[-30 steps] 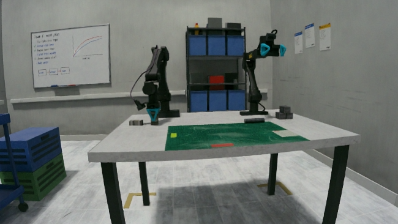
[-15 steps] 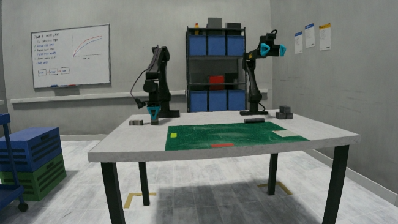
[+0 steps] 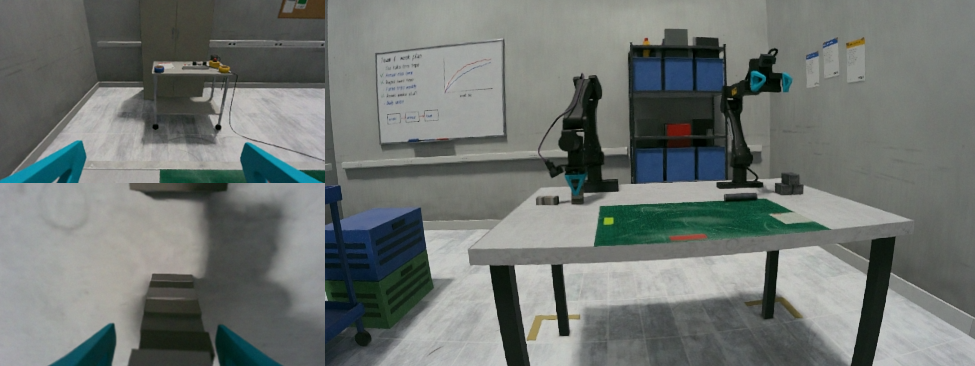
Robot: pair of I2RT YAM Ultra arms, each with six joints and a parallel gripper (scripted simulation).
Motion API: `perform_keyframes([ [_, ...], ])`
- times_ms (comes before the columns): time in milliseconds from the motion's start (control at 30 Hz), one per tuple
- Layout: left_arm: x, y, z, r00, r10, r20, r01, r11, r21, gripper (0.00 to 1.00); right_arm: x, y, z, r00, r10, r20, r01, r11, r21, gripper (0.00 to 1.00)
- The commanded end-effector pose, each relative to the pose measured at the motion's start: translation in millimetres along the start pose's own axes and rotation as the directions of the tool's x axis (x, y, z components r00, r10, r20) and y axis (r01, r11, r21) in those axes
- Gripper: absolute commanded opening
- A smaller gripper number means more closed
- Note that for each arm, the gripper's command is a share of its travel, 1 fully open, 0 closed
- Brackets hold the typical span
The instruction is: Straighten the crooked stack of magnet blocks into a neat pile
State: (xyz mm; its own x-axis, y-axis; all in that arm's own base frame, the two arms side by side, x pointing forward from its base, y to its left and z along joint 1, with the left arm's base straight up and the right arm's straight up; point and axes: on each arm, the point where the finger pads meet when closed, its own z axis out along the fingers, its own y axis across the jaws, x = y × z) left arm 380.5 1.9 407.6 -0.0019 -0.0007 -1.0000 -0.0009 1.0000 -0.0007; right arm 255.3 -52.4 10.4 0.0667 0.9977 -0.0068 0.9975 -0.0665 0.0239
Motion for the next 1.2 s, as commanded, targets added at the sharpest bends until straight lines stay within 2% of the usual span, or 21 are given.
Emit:
perform_keyframes([
  [0, -18, -2, -9, 1.000, 0.008, 0.027, -0.008, 1.000, 0.001, 1.00, -4, -7, -3, 1.000, 0.001, 0.012, -0.001, 1.000, 0.016, 0.62],
  [133, -18, -2, -9, 1.000, 0.008, 0.027, -0.008, 1.000, 0.001, 1.00, -3, -13, -2, 1.000, -0.003, 0.011, 0.003, 1.000, 0.020, 0.62],
  [167, -18, -2, -9, 1.000, 0.008, 0.027, -0.008, 1.000, 0.001, 1.00, -1, 6, 1, 1.000, 0.000, 0.020, 0.001, 1.000, -0.020, 0.62],
  [233, -18, -2, -9, 1.000, 0.008, 0.027, -0.008, 1.000, 0.001, 1.00, -6, 5, 1, 1.000, 0.017, 0.021, -0.017, 1.000, -0.020, 0.62],
  [267, -18, -2, -9, 1.000, 0.008, 0.027, -0.008, 1.000, 0.001, 1.00, 0, 3, -23, 1.000, -0.021, 0.014, 0.021, 1.000, -0.005, 0.62],
  [333, -18, -2, -9, 1.000, 0.008, 0.027, -0.008, 1.000, 0.001, 1.00, 2, -4, -27, 1.000, -0.027, 0.002, 0.027, 0.999, 0.031, 0.62],
  [400, -18, -2, -9, 1.000, 0.008, 0.027, -0.008, 1.000, 0.001, 1.00, -4, 8, -23, 1.000, 0.007, 0.017, -0.007, 1.000, -0.022, 0.62],
  [600, -18, -2, -9, 1.000, 0.008, 0.027, -0.008, 1.000, 0.001, 1.00, -5, -13, -13, 1.000, 0.003, 0.011, -0.004, 1.000, 0.020, 0.62],
  [767, -18, -2, -9, 1.000, 0.008, 0.027, -0.008, 1.000, 0.001, 1.00, -2, -8, -16, 1.000, -0.008, 0.013, 0.008, 1.000, 0.009, 0.62],
  [1000, -18, -2, -9, 1.000, 0.008, 0.027, -0.008, 1.000, 0.001, 1.00, 3, -16, -6, 1.000, -0.007, 0.007, 0.007, 0.999, 0.050, 0.62],
  [1133, -18, -2, -9, 1.000, 0.008, 0.027, -0.008, 1.000, 0.001, 1.00, -1, -8, -11, 1.000, 0.001, 0.010, -0.001, 1.000, 0.026, 0.62],
  [1167, -18, -2, -9, 1.000, 0.008, 0.027, -0.008, 1.000, 0.001, 1.00, 2, -16, -5, 1.000, -0.005, 0.006, 0.004, 0.999, 0.054, 0.62],
])
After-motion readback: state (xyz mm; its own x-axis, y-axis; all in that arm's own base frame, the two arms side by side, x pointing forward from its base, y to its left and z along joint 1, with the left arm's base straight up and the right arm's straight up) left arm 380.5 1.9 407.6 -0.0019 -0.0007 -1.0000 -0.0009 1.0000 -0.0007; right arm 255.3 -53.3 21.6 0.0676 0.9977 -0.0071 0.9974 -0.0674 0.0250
